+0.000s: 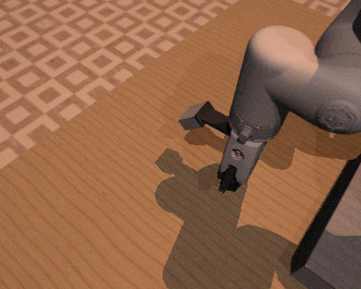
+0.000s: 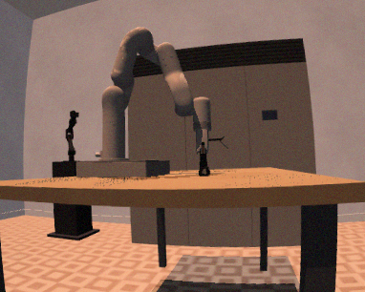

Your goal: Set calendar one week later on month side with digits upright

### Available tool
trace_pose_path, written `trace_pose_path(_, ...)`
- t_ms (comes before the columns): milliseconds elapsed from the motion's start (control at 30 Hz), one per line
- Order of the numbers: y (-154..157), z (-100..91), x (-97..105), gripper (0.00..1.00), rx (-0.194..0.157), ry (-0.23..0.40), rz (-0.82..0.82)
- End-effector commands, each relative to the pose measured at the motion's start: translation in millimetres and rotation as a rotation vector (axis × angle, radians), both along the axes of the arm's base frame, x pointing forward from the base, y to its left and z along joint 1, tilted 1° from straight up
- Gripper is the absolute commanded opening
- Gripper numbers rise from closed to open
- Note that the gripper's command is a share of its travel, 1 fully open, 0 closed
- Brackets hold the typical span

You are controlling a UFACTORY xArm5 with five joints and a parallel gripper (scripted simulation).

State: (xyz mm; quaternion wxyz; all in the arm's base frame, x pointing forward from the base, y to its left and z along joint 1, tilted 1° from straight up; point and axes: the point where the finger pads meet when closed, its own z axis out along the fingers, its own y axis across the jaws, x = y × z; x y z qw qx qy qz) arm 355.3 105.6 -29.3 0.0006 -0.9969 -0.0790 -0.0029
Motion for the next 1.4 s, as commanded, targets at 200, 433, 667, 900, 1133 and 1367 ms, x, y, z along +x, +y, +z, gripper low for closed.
trace_pose_path(200, 0.4, 0.8, 1.2, 0.27, 0.001, -0.003, 0.0)
trace_pose_path(433, 0.4, 0.8, 1.2, 0.27, 0.001, -0.003, 0.0)
trace_pose_path(667, 0.4, 0.8, 1.2, 0.27, 0.001, -0.003, 0.0)
trace_pose_path(900, 0.4, 0.8, 1.2, 0.27, 0.001, -0.003, 0.0)
trace_pose_path(1133, 0.4, 0.8, 1.2, 0.27, 0.001, -0.003, 0.0)
trace_pose_path(1367, 0.4, 0.8, 1.2, 0.31, 0.001, -0.003, 0.0)
